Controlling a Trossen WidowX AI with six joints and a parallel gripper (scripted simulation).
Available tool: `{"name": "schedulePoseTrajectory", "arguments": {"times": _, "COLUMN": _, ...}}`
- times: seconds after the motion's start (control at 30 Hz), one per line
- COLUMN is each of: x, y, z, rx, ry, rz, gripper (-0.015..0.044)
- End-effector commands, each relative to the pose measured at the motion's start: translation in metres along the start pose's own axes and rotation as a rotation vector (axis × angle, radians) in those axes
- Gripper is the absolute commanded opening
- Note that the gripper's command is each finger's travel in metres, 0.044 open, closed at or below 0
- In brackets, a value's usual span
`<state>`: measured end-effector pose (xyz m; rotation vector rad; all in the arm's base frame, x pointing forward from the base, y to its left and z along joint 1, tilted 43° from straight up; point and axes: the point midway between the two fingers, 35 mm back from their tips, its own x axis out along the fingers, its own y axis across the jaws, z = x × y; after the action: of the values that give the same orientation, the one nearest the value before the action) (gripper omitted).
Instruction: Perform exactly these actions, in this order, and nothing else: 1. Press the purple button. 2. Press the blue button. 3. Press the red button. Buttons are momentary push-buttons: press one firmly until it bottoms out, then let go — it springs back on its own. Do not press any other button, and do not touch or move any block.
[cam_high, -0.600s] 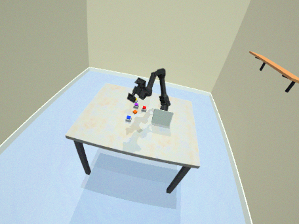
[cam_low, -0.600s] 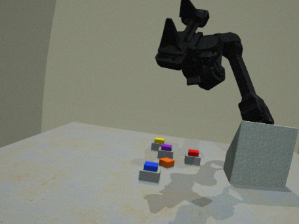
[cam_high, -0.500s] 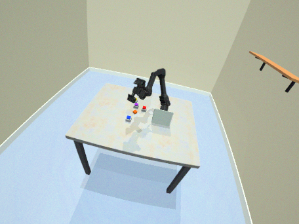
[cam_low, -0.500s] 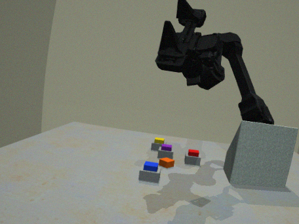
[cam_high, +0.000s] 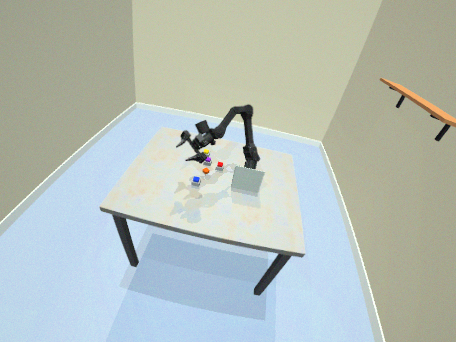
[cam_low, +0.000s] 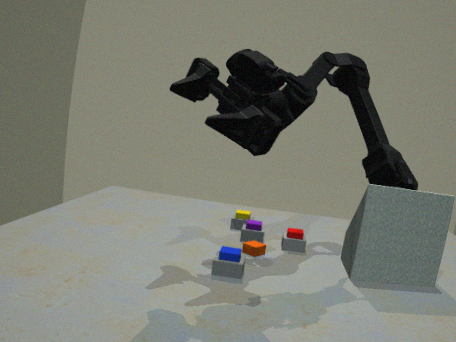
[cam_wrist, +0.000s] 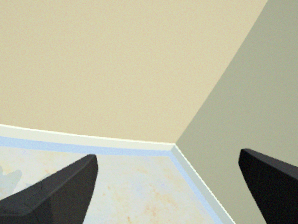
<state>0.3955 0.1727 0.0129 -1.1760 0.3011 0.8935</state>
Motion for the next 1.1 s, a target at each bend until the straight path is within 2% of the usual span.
{"name": "schedulePoseTrajectory", "arguments": {"times": 0.0, "x": -0.040, "y": -0.005, "z": -0.073, "rx": 0.566, "ry": 0.467, "rz": 0.058, "gripper": 0.0400}}
{"name": "schedulePoseTrajectory", "arguments": {"times": 0.4, "x": -0.124, "y": 0.005, "z": -0.128, "rx": 0.989, "ry": 0.988, "rz": -0.036, "gripper": 0.0400}}
{"name": "schedulePoseTrajectory", "arguments": {"times": 0.8, "x": -0.246, "y": 0.000, "z": -0.153, "rx": 1.208, "ry": 1.507, "rz": -0.333, "gripper": 0.0400}}
{"name": "schedulePoseTrajectory", "arguments": {"times": 0.87, "x": -0.258, "y": -0.002, "z": -0.153, "rx": 1.214, "ry": 1.549, "rz": -0.370, "gripper": 0.0400}}
{"name": "schedulePoseTrajectory", "arguments": {"times": 1.07, "x": -0.258, "y": -0.002, "z": -0.153, "rx": 1.214, "ry": 1.549, "rz": -0.370, "gripper": 0.0400}}
